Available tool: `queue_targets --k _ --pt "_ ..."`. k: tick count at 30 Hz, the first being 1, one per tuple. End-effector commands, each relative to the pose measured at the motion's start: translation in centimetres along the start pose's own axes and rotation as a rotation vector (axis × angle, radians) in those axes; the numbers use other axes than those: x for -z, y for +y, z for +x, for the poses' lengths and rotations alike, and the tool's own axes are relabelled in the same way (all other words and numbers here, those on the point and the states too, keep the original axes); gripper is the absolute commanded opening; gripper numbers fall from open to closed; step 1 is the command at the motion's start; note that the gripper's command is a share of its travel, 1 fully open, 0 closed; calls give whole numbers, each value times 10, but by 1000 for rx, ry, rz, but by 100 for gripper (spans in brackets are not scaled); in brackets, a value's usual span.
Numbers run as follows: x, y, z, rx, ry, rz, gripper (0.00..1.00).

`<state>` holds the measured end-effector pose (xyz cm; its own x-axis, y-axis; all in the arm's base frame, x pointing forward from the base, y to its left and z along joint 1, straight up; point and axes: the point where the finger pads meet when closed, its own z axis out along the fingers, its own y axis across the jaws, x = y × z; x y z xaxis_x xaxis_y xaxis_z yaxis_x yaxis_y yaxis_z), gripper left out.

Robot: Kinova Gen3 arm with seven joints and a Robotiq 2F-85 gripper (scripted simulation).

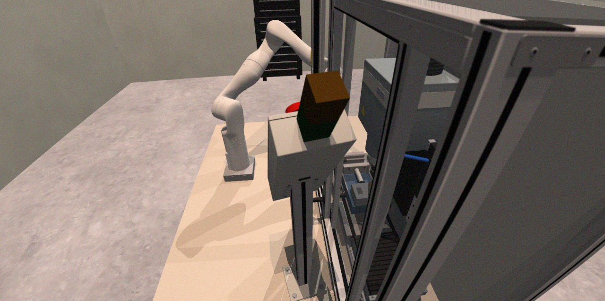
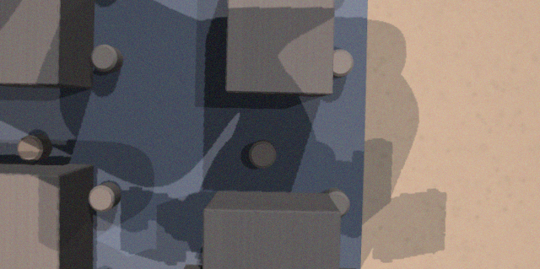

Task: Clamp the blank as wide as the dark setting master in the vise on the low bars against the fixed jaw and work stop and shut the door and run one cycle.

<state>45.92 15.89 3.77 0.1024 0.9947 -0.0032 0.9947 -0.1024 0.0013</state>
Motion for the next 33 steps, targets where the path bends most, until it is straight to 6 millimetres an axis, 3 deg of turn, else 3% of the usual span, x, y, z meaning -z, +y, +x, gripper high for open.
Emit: queue_targets --k 1,8,12,24,29,33 --pt "6 0 5 -1 8 0 10" --pt "9 0 2 2 5 -2 10" --pt "33 0 2 -1 8 -1 10" --pt "33 0 2 -1 8 -1 10" --pt "59 1 1 -1 8 -1 10" --pt "59 1 1 -1 8 -1 10"
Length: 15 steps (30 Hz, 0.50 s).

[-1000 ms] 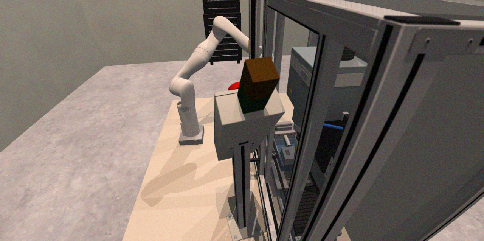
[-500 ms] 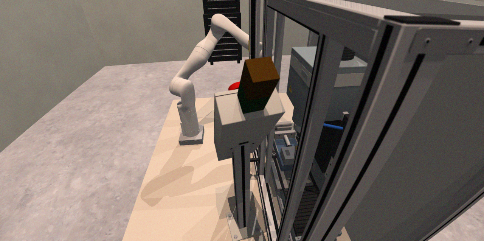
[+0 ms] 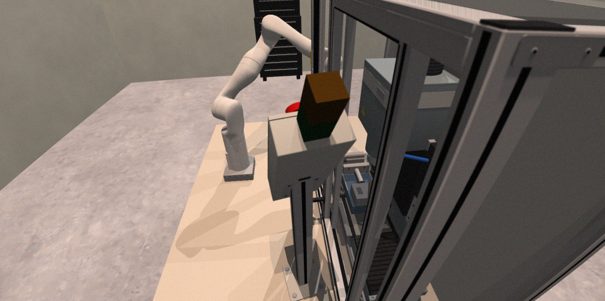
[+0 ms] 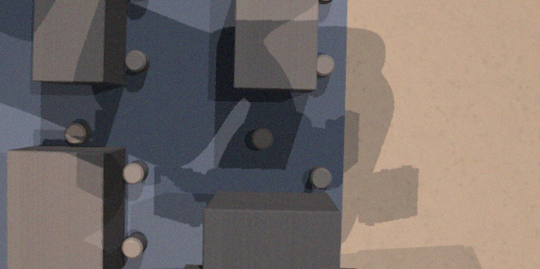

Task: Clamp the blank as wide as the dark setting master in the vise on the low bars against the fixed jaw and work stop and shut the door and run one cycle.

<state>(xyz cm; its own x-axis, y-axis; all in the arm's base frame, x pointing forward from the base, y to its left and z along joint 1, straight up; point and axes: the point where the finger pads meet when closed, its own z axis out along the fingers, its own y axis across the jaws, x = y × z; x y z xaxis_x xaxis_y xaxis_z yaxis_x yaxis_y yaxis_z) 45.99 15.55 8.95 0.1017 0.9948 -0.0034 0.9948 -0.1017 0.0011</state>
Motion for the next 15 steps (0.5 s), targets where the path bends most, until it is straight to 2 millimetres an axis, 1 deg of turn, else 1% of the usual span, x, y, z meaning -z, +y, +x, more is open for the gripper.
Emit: queue_targets --k 1,8,9,13,15 --pt "7 0 4 -1 8 -1 10" --pt "7 0 4 -1 8 -1 10" --pt "10 0 2 2 6 -3 10" --pt "34 0 3 -1 8 -1 10" --pt "34 0 3 -1 8 -1 10"
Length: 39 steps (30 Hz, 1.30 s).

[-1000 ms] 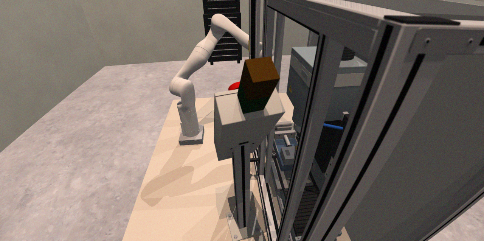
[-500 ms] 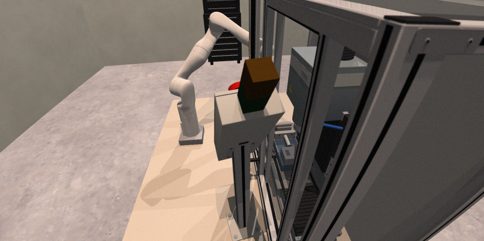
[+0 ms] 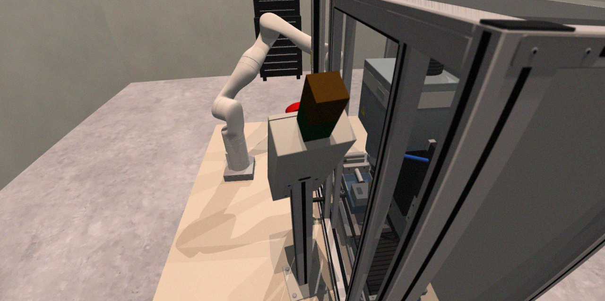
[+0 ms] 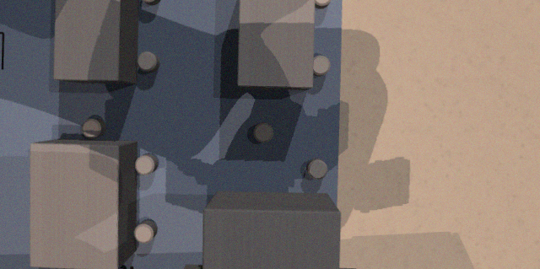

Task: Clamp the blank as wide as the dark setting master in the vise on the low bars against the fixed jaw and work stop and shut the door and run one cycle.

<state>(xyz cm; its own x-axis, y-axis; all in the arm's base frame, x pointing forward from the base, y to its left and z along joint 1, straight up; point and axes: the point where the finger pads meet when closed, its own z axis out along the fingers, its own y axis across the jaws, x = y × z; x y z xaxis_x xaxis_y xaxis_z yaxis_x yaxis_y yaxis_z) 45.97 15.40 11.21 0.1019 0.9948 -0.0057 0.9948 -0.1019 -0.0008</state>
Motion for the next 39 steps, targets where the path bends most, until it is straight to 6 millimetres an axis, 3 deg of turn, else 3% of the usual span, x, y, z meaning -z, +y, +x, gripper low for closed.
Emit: queue_targets --k 1,10,15,27,32,39 --pt "11 0 5 -1 11 -3 10" --pt "11 0 5 -1 11 -3 10" --pt "37 0 5 -1 11 -3 10" --pt "37 0 5 -1 11 -3 10" --pt "63 0 5 -1 11 -3 10" --pt "63 0 5 -1 11 -3 10"
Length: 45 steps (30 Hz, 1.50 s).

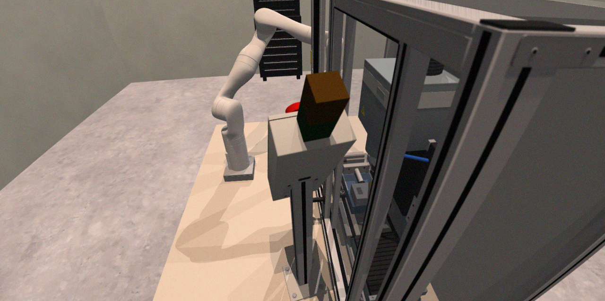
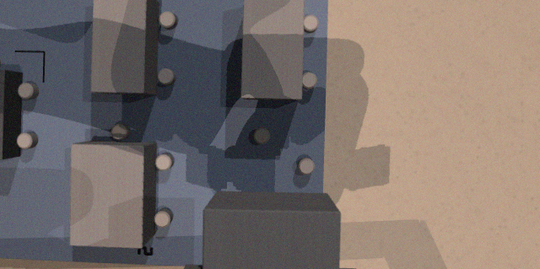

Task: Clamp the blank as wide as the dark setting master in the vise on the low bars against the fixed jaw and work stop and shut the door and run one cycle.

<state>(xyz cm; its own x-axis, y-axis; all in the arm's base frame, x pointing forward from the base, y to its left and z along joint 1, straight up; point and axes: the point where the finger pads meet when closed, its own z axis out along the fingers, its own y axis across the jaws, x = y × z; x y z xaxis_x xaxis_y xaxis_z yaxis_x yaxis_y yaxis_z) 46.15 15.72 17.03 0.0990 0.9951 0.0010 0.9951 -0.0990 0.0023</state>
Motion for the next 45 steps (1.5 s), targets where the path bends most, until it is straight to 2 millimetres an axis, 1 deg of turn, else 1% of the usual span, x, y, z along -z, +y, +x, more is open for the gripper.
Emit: queue_targets --k 1,6,10,23,27,39,40,45 --pt "5 -1 2 -4 4 0 10" --pt "7 0 1 0 2 -1 10" --pt "31 -2 3 -4 4 0 10" --pt "33 -1 3 0 2 -1 10" --pt "54 -3 5 -4 4 0 10" --pt "54 -3 5 -4 4 0 10" --pt "51 -2 5 0 2 -1 10" --pt "54 -3 5 -4 4 0 10"
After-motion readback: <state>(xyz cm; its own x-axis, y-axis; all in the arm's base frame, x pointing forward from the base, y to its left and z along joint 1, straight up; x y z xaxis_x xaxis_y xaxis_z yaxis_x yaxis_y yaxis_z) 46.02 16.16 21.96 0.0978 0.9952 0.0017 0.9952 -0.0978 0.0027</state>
